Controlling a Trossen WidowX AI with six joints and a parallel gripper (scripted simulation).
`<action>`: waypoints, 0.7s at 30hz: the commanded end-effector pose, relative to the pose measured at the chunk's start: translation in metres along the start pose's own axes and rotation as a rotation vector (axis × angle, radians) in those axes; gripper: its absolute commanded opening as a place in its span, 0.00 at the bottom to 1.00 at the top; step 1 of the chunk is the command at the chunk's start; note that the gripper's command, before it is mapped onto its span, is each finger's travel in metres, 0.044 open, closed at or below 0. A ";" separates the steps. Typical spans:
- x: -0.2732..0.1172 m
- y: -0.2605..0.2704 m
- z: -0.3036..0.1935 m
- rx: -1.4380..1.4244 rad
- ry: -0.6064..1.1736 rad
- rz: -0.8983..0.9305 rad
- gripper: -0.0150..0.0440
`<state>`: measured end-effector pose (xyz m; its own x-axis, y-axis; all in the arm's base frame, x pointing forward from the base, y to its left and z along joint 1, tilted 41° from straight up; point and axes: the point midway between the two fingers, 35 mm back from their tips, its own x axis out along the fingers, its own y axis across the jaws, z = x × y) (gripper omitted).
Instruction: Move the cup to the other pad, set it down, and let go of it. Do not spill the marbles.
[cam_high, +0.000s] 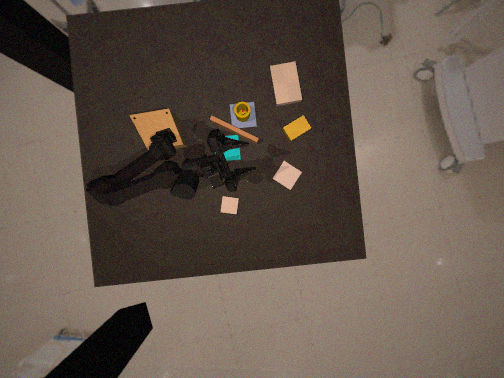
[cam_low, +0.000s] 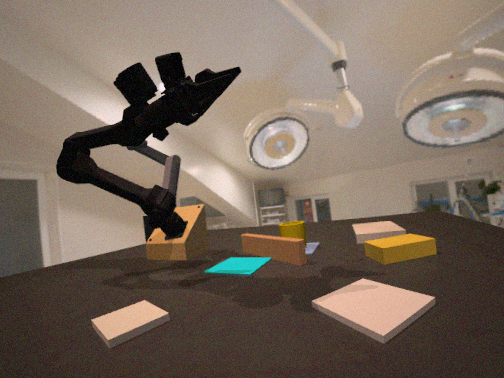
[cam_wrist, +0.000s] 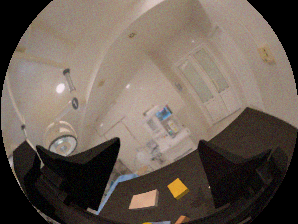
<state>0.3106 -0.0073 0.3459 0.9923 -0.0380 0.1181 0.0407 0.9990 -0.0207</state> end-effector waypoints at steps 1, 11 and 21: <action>0.002 0.000 -0.002 0.013 0.012 -0.001 0.89; 0.053 0.025 -0.141 0.613 0.617 -0.288 0.54; 0.036 0.047 -0.251 0.837 0.919 -0.824 0.54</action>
<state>0.3836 0.0226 0.1650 0.7178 -0.1525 -0.6794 0.5919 0.6475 0.4800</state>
